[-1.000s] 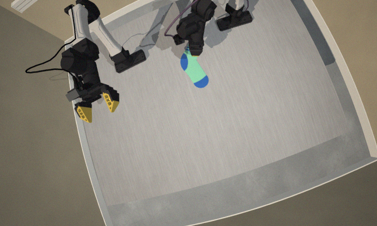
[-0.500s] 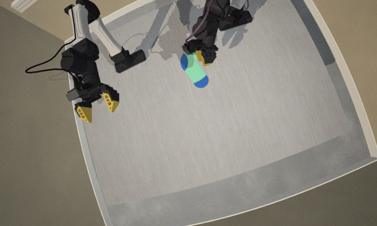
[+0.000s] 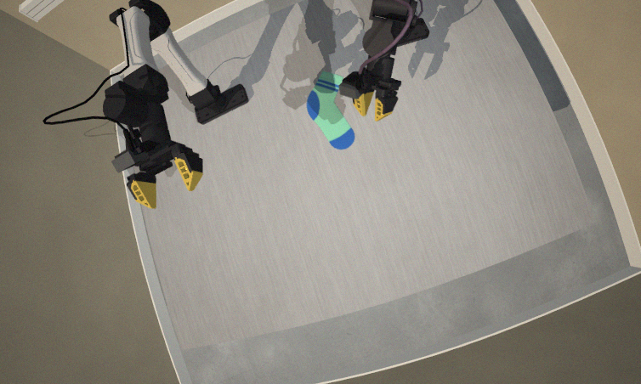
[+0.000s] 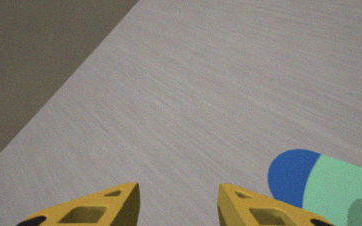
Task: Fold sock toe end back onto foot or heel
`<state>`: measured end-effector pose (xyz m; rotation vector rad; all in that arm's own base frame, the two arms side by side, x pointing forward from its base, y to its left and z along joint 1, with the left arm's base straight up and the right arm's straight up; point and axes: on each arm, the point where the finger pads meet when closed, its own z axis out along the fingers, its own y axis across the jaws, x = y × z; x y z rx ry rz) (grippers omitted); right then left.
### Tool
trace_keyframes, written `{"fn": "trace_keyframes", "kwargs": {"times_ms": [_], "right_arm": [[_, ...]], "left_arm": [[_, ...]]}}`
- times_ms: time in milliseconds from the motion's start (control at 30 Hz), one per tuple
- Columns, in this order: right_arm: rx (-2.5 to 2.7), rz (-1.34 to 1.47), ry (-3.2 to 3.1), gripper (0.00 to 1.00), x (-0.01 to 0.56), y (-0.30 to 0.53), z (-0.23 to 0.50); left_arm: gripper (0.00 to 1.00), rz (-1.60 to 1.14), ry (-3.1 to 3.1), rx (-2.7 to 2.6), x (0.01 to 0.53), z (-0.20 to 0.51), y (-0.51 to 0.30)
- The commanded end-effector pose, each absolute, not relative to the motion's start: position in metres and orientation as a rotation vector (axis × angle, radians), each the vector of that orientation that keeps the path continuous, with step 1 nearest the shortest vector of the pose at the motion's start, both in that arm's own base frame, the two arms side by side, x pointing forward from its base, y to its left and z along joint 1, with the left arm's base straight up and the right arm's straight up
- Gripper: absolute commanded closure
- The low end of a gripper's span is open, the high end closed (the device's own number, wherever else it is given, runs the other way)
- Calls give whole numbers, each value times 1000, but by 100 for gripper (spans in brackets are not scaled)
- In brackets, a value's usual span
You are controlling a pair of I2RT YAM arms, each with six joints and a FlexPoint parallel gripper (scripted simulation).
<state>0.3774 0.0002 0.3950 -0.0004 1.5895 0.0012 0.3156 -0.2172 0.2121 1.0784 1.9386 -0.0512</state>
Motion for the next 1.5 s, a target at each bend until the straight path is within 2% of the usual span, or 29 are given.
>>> {"fn": "trace_keyframes", "kwargs": {"times_ms": [0, 500, 633, 800, 1067, 1200, 1467], "right_arm": [[0, 0, 1571, 0, 375, 0, 402], [0, 0, 1571, 0, 375, 0, 402], [0, 0, 1571, 0, 375, 0, 402], [0, 0, 1571, 0, 375, 0, 402], [0, 0, 1571, 0, 375, 0, 402], [0, 0, 1571, 0, 375, 0, 402], [0, 0, 1571, 0, 375, 0, 402]], "left_arm": [[61, -98, 1877, 972, 326, 244, -220], [61, -89, 1799, 540, 370, 314, -144], [61, -82, 1817, 505, 378, 309, -136], [61, -73, 1728, 363, 379, 349, -104], [61, -62, 1637, 184, 382, 384, -59], [61, -54, 1647, 152, 388, 379, -50], [61, -33, 1522, 0, 375, 420, -6]]}}
